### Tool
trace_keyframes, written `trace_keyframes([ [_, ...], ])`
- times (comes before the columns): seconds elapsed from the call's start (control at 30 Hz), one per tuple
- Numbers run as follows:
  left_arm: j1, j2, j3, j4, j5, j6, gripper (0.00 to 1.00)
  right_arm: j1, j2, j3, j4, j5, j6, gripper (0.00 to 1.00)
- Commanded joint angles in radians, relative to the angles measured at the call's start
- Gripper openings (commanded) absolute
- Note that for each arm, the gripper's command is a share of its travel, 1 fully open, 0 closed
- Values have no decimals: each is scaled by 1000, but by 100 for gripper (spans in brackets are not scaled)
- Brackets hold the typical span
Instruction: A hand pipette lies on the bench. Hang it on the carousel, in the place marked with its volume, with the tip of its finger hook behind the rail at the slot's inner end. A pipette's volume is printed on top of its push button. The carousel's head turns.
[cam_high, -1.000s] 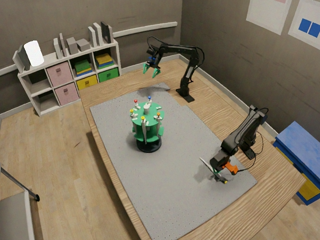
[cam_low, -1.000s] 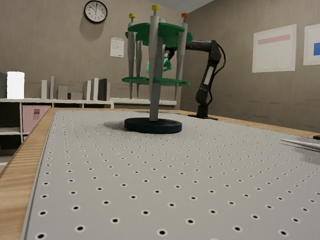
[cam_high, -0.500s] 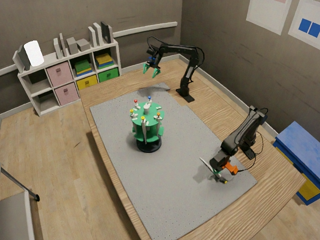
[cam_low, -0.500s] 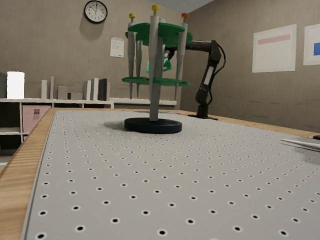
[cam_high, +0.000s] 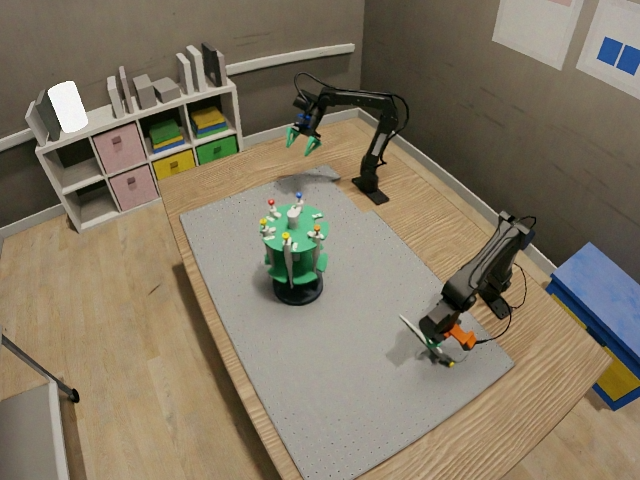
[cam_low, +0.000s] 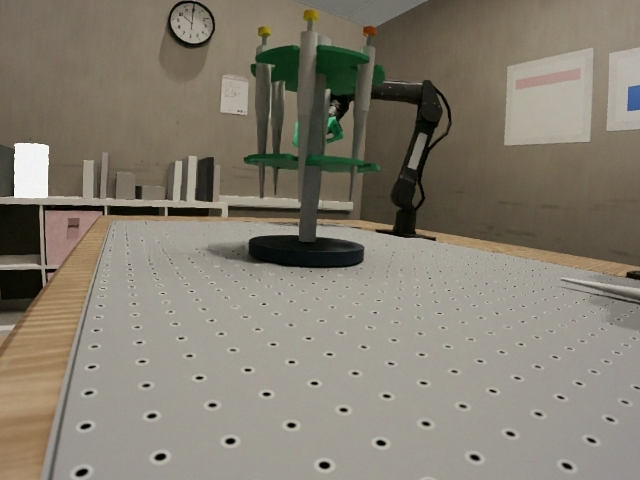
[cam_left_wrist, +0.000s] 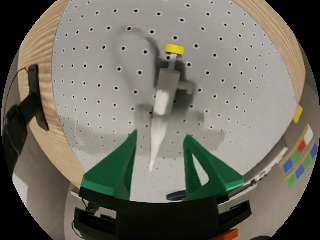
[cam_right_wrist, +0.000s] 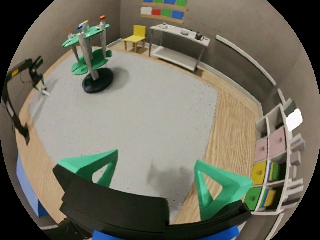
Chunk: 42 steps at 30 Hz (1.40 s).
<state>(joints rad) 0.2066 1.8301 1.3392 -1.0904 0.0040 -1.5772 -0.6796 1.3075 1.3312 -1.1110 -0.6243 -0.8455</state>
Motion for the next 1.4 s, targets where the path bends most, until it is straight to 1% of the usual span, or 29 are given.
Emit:
trace_keyframes([
  [0.0,4,-29,35,-16,-13,8,54,-11,10,10,9,-23,-11,100],
  [1.27,4,-29,35,-16,-13,8,54,-11,10,10,9,-23,-11,100],
  [1.37,4,-4,13,23,-13,8,54,-11,10,10,9,-23,-11,100],
])
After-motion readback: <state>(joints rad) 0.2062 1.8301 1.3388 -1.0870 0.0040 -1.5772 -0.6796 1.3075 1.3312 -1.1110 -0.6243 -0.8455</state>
